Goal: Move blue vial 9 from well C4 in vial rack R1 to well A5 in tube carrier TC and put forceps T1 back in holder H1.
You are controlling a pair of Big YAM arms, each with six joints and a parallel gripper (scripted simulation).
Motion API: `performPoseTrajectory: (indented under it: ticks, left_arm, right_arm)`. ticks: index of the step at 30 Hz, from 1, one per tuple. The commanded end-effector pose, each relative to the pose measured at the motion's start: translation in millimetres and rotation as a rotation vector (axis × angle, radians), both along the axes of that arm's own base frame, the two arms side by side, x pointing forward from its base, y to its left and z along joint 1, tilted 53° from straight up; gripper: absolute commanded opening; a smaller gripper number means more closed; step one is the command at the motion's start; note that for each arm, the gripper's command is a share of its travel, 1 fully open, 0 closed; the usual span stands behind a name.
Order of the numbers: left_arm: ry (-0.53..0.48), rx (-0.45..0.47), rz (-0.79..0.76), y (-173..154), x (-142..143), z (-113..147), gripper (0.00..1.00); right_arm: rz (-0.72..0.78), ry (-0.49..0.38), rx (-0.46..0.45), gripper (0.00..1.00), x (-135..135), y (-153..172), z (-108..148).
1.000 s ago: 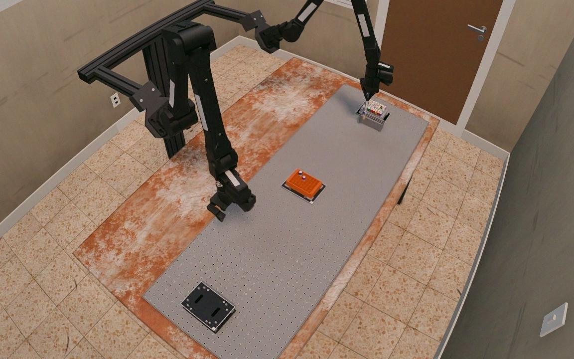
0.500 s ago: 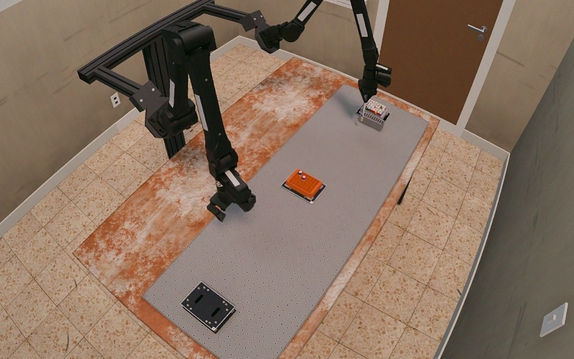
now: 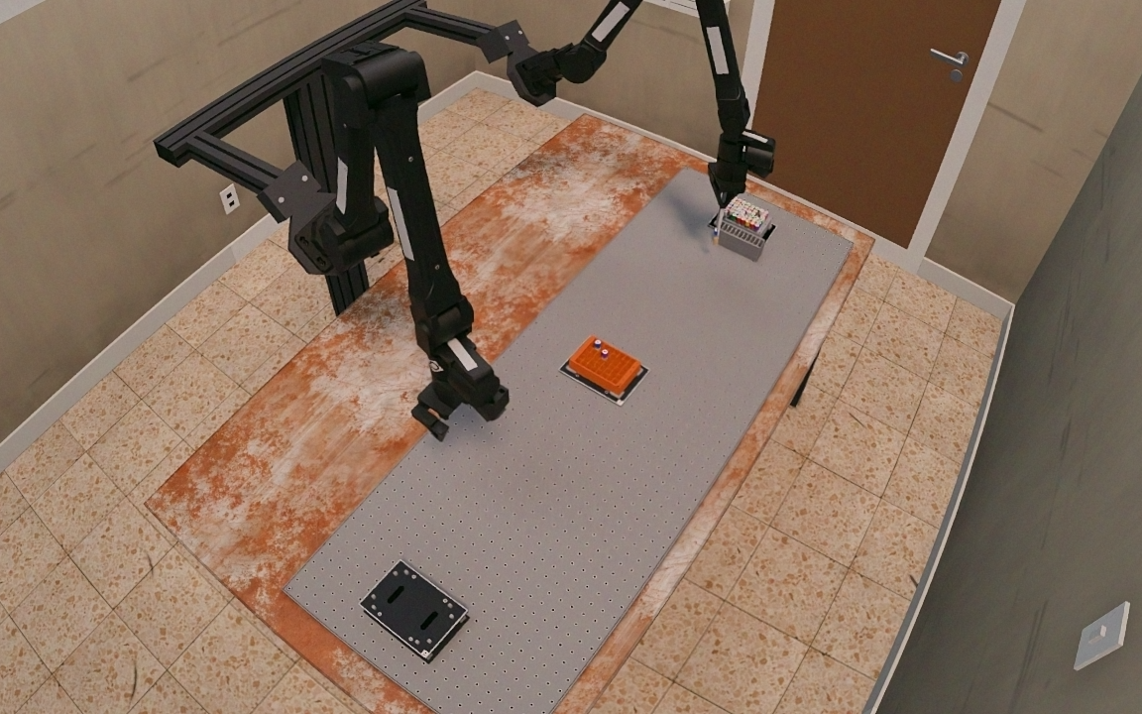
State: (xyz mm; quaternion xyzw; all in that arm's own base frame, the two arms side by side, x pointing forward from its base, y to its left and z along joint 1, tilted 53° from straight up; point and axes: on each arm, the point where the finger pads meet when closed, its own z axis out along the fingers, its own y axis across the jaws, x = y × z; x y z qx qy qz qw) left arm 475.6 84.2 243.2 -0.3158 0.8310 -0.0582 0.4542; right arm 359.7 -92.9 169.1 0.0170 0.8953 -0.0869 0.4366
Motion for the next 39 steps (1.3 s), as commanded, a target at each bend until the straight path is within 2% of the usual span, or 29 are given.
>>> performPoseTrajectory:
  ticks: [1,24,33,39]
  left_arm:
    - [-0.043,-0.010,0.003,-9.3,-2.1,11.5,0.09]
    - [-0.038,-0.013,0.002,-39.8,-1.2,0.7,0.09]
    - [-0.003,-0.015,0.002,-54.3,2.7,-19.0,0.09]
    - [-0.001,-0.015,0.002,-64.0,3.0,-22.0,0.09]
  right_arm:
    - [0.000,-0.010,-0.012,1.00,2.1,-2.2,6.2]
    - [0.000,-0.010,-0.012,1.00,2.1,-2.2,6.2]
    - [0.000,-0.010,-0.012,1.00,2.1,-2.2,6.2]
    - [0.000,-0.010,-0.012,1.00,2.1,-2.2,6.2]
